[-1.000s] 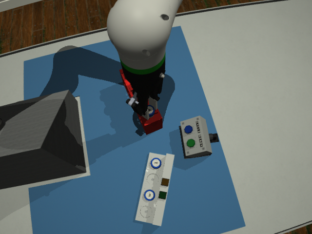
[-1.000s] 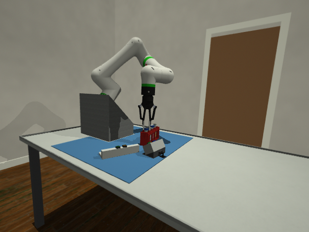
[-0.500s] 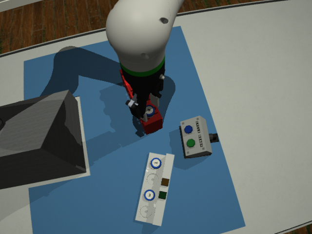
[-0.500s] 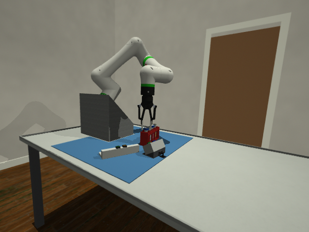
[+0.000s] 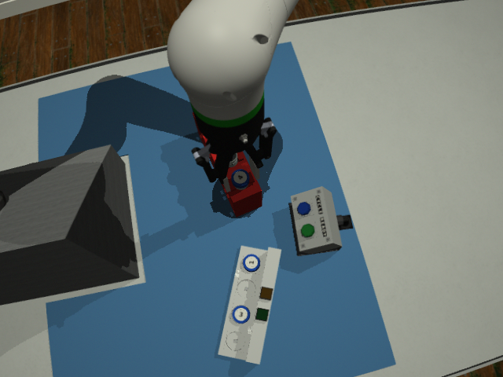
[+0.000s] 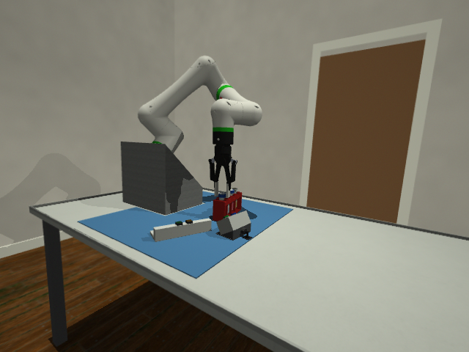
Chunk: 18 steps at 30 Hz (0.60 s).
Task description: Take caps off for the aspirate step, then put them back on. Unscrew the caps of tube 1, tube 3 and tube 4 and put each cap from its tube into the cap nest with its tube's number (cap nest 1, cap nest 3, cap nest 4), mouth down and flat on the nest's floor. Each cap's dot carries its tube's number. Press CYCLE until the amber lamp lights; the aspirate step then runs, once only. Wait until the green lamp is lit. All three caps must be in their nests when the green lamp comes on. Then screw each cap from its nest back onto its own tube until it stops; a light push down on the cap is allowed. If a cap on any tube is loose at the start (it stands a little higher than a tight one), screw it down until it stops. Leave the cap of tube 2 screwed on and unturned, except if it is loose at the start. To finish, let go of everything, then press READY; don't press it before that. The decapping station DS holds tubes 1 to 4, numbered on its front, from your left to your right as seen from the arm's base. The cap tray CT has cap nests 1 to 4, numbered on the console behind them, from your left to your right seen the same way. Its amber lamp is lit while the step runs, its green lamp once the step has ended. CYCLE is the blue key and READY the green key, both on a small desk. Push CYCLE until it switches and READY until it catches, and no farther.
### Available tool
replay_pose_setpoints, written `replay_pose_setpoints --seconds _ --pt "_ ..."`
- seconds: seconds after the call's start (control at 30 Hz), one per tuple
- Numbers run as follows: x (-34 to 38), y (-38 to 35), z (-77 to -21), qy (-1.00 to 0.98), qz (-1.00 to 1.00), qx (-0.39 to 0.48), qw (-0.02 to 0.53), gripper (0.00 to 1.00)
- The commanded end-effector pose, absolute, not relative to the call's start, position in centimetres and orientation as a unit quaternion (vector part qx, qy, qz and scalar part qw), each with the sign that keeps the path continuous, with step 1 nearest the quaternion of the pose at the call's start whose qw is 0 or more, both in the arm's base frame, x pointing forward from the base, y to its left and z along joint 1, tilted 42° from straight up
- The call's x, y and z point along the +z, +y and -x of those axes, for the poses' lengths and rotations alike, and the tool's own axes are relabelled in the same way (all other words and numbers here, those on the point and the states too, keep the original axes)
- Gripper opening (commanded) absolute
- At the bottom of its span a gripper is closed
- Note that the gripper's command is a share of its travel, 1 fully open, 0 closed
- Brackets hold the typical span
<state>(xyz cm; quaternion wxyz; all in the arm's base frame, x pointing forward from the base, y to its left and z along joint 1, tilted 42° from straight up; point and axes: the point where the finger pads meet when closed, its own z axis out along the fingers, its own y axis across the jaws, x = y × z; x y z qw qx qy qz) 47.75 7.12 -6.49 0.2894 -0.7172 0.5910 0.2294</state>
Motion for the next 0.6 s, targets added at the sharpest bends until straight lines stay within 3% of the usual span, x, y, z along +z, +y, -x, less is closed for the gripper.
replay_pose_setpoints --seconds 0.0,0.23,0.47,0.5,0.57 --pt "-6.47 7.09 -47.78 0.641 0.677 0.248 0.264 0.35" --pt "-6.46 7.10 -47.78 0.757 0.543 0.294 0.212 0.35" --pt "-6.46 7.10 -47.78 0.757 0.543 0.294 0.212 0.35" --pt "-6.46 7.10 -47.78 0.757 0.543 0.294 0.212 0.00" --pt "-6.46 7.10 -47.78 0.757 0.543 0.294 0.212 0.00"
